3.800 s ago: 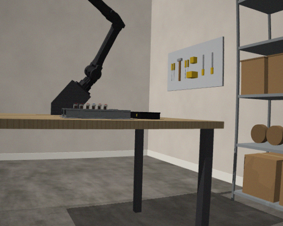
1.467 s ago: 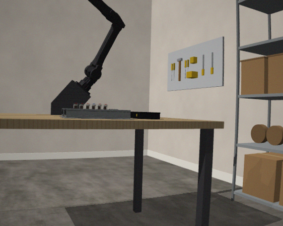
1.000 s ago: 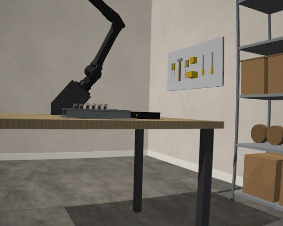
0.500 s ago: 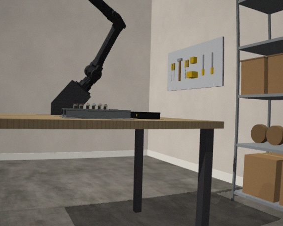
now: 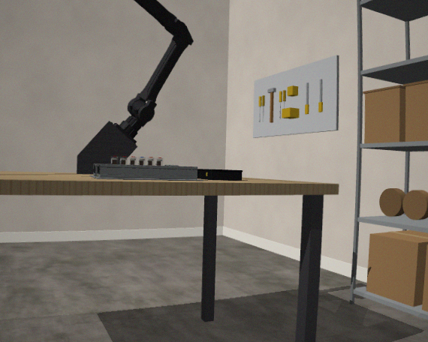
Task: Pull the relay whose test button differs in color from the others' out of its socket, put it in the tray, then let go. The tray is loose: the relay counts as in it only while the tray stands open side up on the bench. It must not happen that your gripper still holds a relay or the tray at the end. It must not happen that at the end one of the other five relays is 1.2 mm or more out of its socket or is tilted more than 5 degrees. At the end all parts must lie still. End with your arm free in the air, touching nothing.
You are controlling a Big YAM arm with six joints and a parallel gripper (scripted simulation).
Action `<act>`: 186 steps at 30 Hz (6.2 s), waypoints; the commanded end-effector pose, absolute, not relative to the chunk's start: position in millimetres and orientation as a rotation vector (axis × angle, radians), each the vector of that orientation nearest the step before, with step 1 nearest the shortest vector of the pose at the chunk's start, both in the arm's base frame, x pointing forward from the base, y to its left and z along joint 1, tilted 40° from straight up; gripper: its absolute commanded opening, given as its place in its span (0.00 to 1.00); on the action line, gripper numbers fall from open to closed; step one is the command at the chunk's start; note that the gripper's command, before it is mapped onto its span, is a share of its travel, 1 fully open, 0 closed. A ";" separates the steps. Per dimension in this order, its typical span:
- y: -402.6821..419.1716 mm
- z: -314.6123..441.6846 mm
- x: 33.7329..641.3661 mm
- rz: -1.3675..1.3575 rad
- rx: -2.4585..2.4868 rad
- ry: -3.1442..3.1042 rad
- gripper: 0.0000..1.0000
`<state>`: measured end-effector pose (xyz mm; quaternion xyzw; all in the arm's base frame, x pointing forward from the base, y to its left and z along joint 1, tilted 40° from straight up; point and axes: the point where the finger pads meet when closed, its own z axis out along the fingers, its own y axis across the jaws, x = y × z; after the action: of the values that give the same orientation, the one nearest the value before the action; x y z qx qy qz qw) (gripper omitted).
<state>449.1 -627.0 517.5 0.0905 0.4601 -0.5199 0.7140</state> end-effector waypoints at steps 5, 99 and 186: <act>-603.1 486.8 494.3 -1.146 0.116 1.184 0.59; 28.3 56.9 478.5 0.539 -1.778 1.779 0.59; -35.0 10.0 499.6 0.502 -1.806 1.748 0.59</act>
<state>478.5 -29.4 -14.9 -0.6616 0.6658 0.2135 0.2709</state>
